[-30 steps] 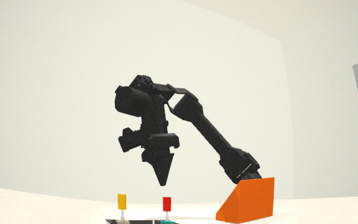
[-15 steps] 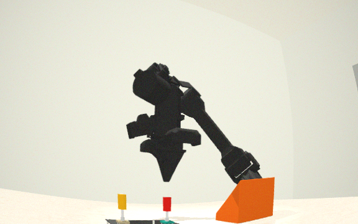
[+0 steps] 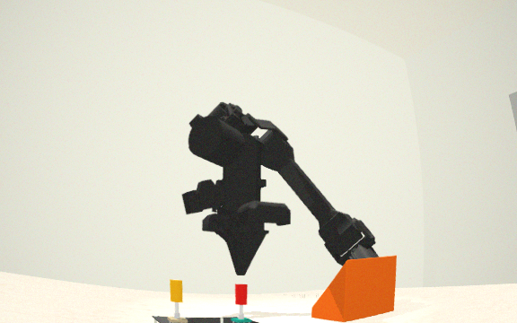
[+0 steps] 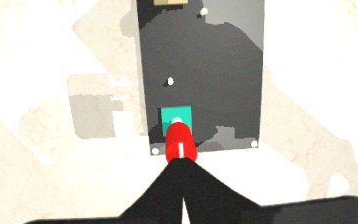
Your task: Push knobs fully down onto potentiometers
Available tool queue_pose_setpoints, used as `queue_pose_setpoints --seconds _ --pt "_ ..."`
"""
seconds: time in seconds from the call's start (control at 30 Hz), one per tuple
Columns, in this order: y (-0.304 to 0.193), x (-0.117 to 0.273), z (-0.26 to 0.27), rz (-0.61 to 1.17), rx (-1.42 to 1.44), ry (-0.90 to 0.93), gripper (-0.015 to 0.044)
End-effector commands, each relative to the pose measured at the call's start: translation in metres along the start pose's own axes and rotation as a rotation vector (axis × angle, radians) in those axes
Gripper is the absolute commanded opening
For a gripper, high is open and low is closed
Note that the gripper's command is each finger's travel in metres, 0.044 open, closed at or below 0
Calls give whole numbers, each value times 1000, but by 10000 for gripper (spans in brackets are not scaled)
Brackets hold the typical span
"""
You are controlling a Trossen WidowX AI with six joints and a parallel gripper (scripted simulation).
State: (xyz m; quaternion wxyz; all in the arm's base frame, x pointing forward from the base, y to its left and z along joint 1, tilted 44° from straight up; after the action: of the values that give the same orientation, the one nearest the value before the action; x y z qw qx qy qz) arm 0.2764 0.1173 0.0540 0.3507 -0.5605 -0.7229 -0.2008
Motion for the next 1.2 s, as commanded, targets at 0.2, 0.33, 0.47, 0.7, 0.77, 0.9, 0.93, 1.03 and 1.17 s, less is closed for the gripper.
queue_pose_setpoints --seconds 0.2,0.33,0.47,0.7,0.77,0.9,0.93,1.03,1.17 --pt "-2 -10 0 5 6 -6 0" --pt "-2 -9 0 5 7 -6 0" --pt "-2 -10 0 5 6 -6 0" --pt "-2 -12 0 5 6 -6 0" --pt "-2 -13 0 5 6 -6 0" --pt "-2 -14 0 5 6 -6 0" --pt "-2 -14 0 5 6 -6 0" --pt "-2 -15 0 5 6 -6 0" --pt "-2 -16 -1 5 6 -6 0"
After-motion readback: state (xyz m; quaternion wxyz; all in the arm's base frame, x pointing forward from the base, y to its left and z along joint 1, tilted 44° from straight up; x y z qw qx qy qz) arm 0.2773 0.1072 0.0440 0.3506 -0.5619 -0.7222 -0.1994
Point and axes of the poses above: the point midway between the two fingers, 35 mm back from their tips, its own x axis back along the fingers, its own z axis across the jaws, y = z × x, the point moved 4 cm from there along x, back along the fingers, and after that the axes turned 11 degrees about x, right-handed, at the moved point
